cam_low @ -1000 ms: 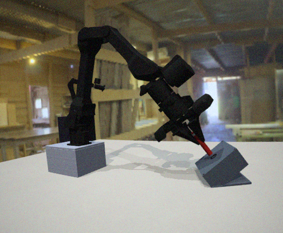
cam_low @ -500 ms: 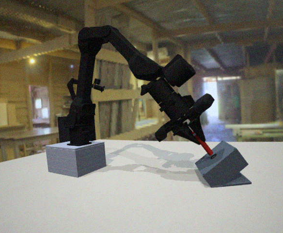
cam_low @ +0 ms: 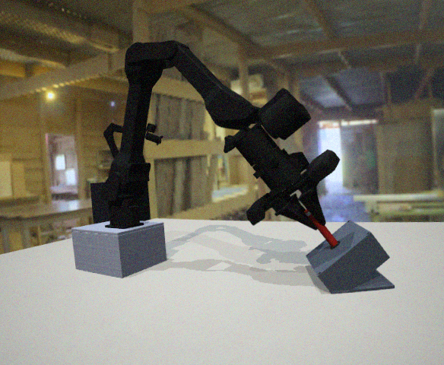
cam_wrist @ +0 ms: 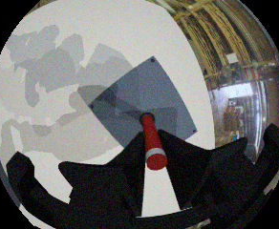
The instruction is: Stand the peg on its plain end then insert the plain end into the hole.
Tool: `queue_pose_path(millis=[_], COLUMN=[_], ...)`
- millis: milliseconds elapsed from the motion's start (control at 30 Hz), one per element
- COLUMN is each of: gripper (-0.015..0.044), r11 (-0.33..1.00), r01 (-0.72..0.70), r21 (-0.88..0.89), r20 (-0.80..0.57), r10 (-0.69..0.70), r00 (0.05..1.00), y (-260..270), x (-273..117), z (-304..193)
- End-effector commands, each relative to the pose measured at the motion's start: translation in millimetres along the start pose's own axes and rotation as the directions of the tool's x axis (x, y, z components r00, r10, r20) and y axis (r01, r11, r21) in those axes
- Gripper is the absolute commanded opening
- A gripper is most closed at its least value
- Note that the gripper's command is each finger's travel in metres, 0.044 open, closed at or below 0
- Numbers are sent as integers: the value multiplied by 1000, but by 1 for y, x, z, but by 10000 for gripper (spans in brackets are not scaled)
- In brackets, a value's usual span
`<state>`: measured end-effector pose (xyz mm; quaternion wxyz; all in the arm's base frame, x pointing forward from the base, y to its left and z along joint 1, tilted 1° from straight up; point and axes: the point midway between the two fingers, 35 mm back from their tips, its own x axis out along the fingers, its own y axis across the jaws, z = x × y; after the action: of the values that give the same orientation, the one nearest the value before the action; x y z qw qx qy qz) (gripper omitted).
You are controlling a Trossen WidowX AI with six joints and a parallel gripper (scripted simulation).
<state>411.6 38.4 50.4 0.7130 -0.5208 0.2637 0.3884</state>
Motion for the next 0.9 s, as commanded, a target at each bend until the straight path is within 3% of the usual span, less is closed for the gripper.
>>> queue_pose_path(millis=[0,867], gripper=[0,0], r11=[1000,1000], r01=[6,7], r21=[1,1], r20=[-2,-2], r10=[-6,-7], r00=[1000,1000], y=[-2,-3], x=[2,20], z=[0,0])
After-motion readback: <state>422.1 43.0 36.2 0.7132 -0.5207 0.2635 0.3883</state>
